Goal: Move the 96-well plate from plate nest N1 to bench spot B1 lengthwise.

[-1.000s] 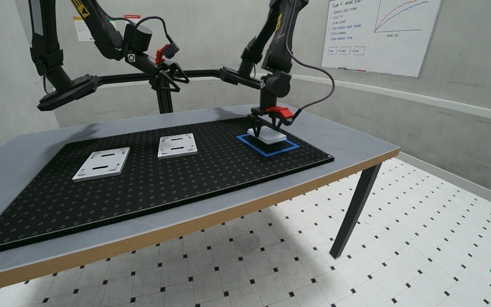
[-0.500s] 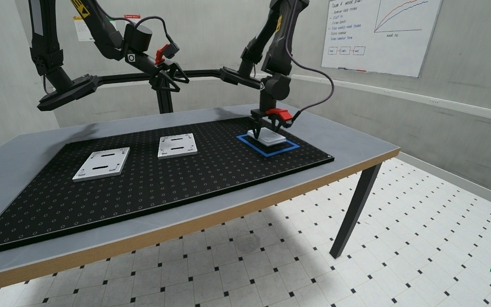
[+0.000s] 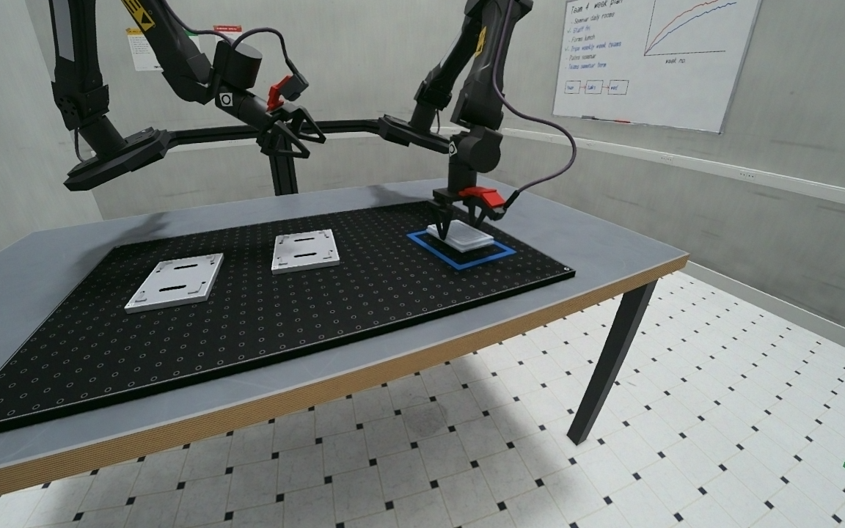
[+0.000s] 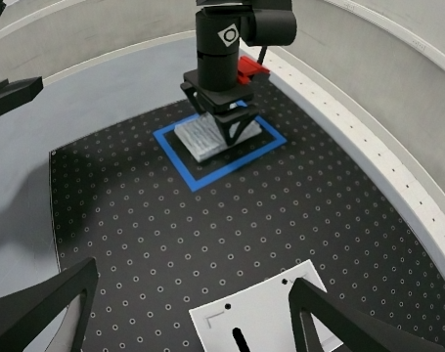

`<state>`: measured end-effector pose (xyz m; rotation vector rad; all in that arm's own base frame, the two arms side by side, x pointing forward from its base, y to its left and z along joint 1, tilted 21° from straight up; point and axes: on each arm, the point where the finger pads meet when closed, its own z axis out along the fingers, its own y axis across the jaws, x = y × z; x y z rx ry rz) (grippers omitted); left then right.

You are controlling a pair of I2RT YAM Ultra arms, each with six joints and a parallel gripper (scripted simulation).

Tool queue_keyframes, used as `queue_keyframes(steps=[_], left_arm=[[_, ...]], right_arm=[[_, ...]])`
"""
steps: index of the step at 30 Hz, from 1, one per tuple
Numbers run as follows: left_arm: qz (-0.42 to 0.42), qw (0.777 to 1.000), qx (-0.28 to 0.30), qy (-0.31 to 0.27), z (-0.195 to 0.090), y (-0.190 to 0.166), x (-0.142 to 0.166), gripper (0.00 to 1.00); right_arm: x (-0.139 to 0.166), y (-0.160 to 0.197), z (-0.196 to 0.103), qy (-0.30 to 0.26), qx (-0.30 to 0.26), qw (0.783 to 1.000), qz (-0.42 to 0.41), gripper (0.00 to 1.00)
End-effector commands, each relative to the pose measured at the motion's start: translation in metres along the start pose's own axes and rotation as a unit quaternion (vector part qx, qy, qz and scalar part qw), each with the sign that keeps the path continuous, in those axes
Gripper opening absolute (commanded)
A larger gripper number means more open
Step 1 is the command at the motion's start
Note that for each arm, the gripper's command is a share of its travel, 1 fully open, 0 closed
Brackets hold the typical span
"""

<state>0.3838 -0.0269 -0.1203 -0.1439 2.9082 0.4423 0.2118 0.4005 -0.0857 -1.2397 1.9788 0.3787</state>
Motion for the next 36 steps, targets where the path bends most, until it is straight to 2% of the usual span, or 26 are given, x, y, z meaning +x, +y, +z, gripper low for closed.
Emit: queue_keyframes(steps=[1,25,36], left_arm=[[0.005,1.0,0.005,-0.011,-0.002,-0.007,-0.012,0.81],[-0.002,1.0,0.008,-0.016,0.009,-0.004,-0.012,0.81],[0.003,1.0,0.004,-0.005,0.011,-0.001,0.0,0.81]], right_arm=[[-0.021,0.004,-0.002,-0.024,-0.004,1.0,0.0,1.0],[-0.021,0.004,-0.002,-0.024,-0.004,1.0,0.0,1.0],[-0.021,0.004,-0.002,-0.024,-0.004,1.0,0.0,1.0]])
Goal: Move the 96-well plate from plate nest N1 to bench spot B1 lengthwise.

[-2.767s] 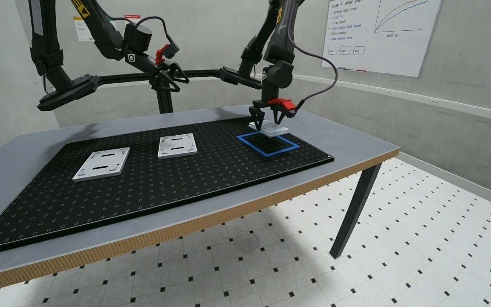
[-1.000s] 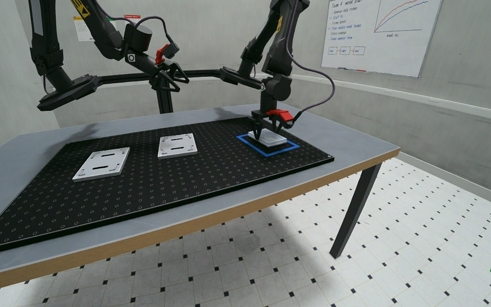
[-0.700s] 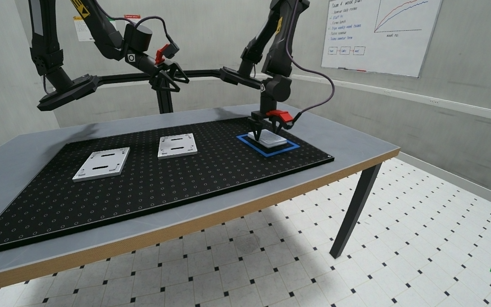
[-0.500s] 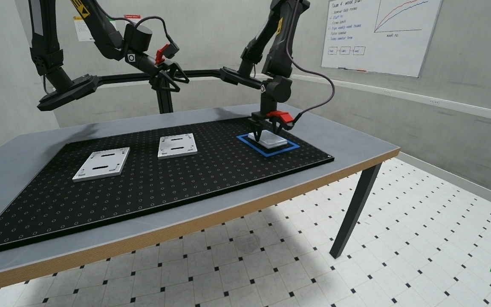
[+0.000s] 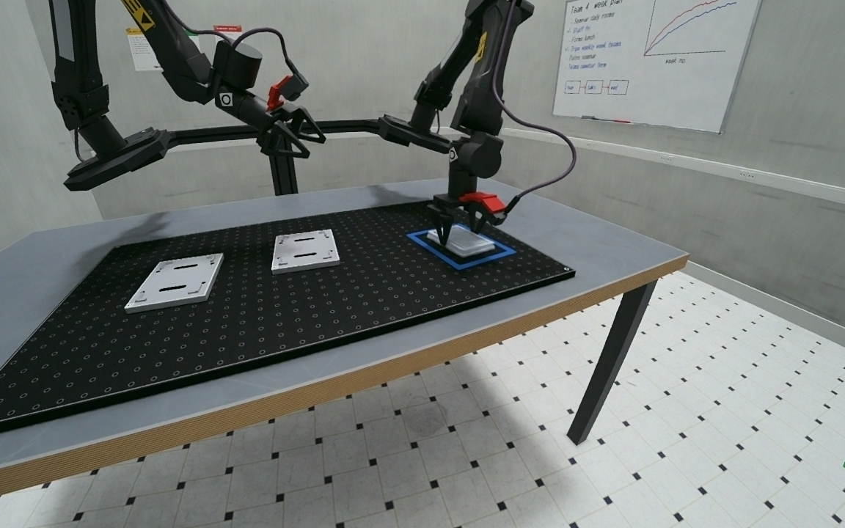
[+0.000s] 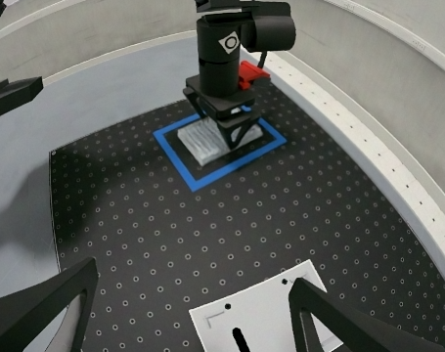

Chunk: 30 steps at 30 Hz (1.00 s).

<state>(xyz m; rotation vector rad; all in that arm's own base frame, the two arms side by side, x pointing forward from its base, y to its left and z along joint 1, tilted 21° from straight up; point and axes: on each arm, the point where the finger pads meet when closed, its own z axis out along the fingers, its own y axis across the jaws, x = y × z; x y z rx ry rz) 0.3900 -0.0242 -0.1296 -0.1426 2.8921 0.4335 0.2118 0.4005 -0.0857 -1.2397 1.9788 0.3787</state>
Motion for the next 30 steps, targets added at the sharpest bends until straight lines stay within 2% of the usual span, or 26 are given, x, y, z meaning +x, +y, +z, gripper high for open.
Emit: queue_keyframes(steps=[1,4,6,24,27,30], left_arm=[[0.005,1.0,0.002,0.003,0.0,-0.001,0.005,0.81],[0.005,1.0,0.002,0.003,0.0,-0.001,0.005,0.81],[0.004,1.0,0.001,0.003,0.0,-0.001,0.005,1.0],[0.009,1.0,-0.009,0.007,-0.03,0.002,0.013,1.0],[0.009,1.0,-0.009,0.006,-0.047,0.002,0.013,1.0],[-0.001,1.0,0.0,-0.017,-0.085,-0.003,-0.009,1.0]], right_arm=[[-0.021,0.004,-0.002,-0.024,-0.004,1.0,0.0,1.0],[-0.021,0.004,-0.002,-0.024,-0.004,1.0,0.0,1.0],[-0.021,0.004,-0.002,-0.024,-0.004,1.0,0.0,1.0],[-0.021,0.004,-0.002,-0.024,-0.004,1.0,0.0,1.0],[-0.021,0.004,-0.002,-0.024,-0.004,1.0,0.0,1.0],[-0.021,0.004,-0.002,-0.024,-0.004,1.0,0.0,1.0]])
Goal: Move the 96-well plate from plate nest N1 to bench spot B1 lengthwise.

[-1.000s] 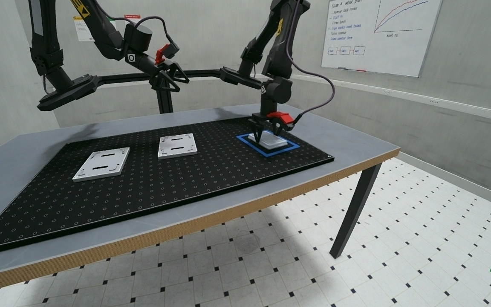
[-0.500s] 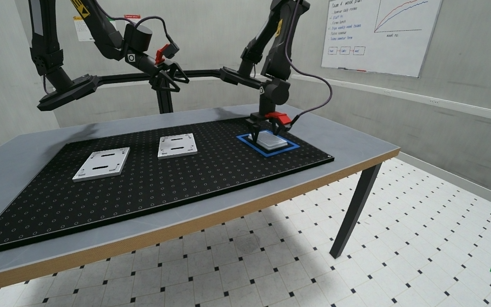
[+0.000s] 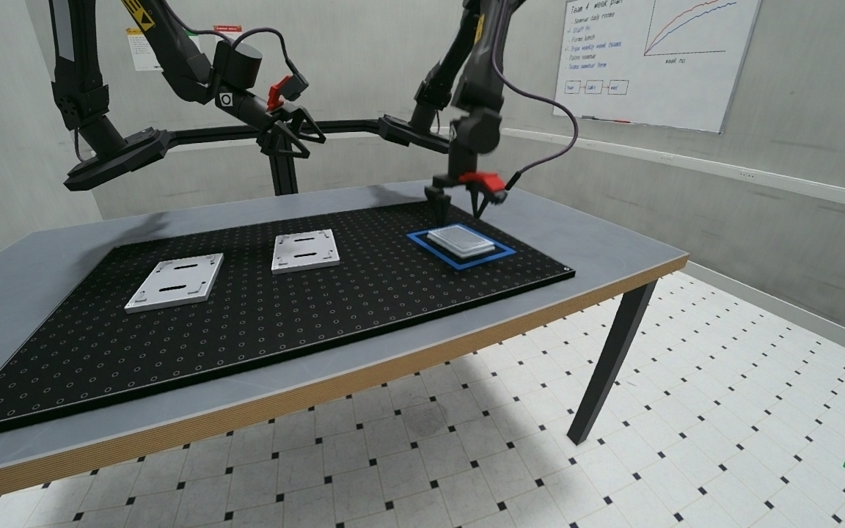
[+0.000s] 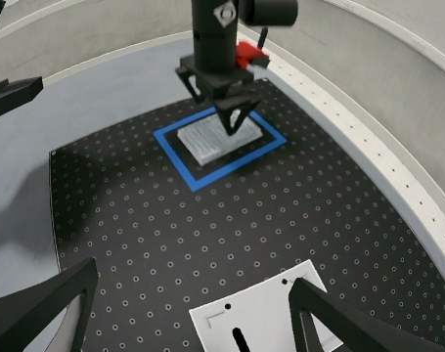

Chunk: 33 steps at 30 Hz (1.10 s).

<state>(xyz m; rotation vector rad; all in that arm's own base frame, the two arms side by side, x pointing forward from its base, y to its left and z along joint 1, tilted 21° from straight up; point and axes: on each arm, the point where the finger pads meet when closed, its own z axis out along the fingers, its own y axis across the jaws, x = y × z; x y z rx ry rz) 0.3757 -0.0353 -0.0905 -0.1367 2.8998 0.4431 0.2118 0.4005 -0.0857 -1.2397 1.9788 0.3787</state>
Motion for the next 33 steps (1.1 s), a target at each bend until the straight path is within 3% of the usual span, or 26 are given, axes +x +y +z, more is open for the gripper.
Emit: queue_keyframes(steps=[1,3,13,21,33], left_arm=[[-0.006,1.0,0.005,-0.028,-0.055,-0.006,-0.021,1.0],[-0.009,0.999,0.008,-0.034,-0.076,-0.007,-0.025,1.0],[-0.002,1.0,0.001,0.003,-0.058,-0.002,-0.004,1.0],[0.046,0.993,0.017,-0.108,-0.074,-0.008,-0.028,1.0],[0.148,0.96,0.039,-0.233,-0.101,-0.005,0.004,1.0]], right_arm=[[-0.021,0.004,-0.002,-0.024,-0.004,1.0,0.0,1.0],[-0.021,0.004,-0.002,-0.024,-0.004,1.0,0.0,1.0],[-0.021,0.004,-0.002,-0.024,-0.004,1.0,0.0,1.0],[-0.021,0.004,-0.002,-0.024,-0.004,1.0,0.0,1.0],[-0.021,0.004,-0.002,-0.024,-0.004,1.0,0.0,1.0]])
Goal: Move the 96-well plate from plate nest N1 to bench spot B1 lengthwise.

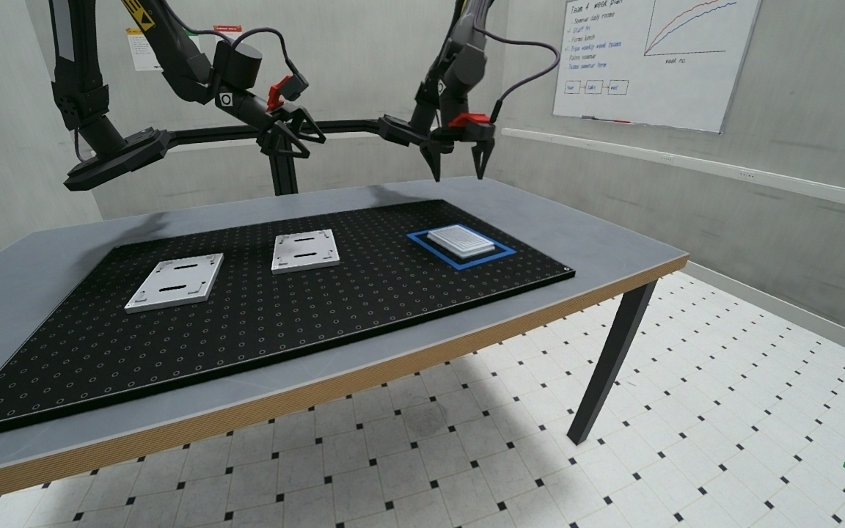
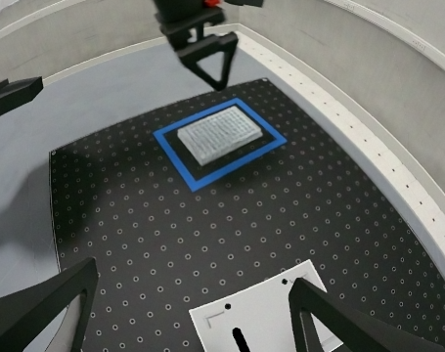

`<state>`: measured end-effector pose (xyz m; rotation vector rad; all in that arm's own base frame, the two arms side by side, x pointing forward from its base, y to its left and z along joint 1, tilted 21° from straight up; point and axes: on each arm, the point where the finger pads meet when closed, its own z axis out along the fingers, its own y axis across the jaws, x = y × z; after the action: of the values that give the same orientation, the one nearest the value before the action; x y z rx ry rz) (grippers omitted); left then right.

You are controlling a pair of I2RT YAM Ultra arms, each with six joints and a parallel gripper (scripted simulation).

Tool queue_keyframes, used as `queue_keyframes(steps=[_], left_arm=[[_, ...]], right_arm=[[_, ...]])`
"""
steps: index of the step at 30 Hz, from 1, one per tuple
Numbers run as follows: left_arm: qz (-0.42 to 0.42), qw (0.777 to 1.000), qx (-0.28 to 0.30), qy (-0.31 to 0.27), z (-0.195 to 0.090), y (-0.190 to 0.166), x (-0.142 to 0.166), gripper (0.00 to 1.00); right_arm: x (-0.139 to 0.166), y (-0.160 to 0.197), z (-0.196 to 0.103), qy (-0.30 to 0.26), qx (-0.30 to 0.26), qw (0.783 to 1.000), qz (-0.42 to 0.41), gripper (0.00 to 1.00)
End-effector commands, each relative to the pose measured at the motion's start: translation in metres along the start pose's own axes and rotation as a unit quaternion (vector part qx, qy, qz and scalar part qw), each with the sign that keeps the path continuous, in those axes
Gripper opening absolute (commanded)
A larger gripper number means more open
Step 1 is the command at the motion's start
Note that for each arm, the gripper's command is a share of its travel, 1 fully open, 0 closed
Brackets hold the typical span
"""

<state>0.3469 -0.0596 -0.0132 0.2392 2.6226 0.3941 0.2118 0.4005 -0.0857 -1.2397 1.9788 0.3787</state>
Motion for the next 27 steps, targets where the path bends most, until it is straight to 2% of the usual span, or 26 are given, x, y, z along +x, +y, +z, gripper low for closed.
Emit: queue_keyframes(steps=[1,7,13,27], left_arm=[[0.046,0.995,0.016,-0.089,-0.014,-0.005,-0.012,1.0],[0.073,0.99,0.02,-0.117,-0.023,-0.004,0.001,1.0],[0.076,0.991,0.021,-0.11,-0.023,-0.003,0.012,1.0],[0.076,0.991,0.02,-0.108,-0.023,-0.003,0.012,1.0]], right_arm=[[-0.021,0.004,-0.002,-0.024,-0.004,1.0,0.0,1.0],[-0.021,0.004,-0.002,-0.024,-0.004,1.0,0.0,1.0],[-0.021,0.004,-0.002,-0.024,-0.004,1.0,0.0,1.0],[-0.021,0.004,-0.002,-0.024,-0.004,1.0,0.0,1.0]])
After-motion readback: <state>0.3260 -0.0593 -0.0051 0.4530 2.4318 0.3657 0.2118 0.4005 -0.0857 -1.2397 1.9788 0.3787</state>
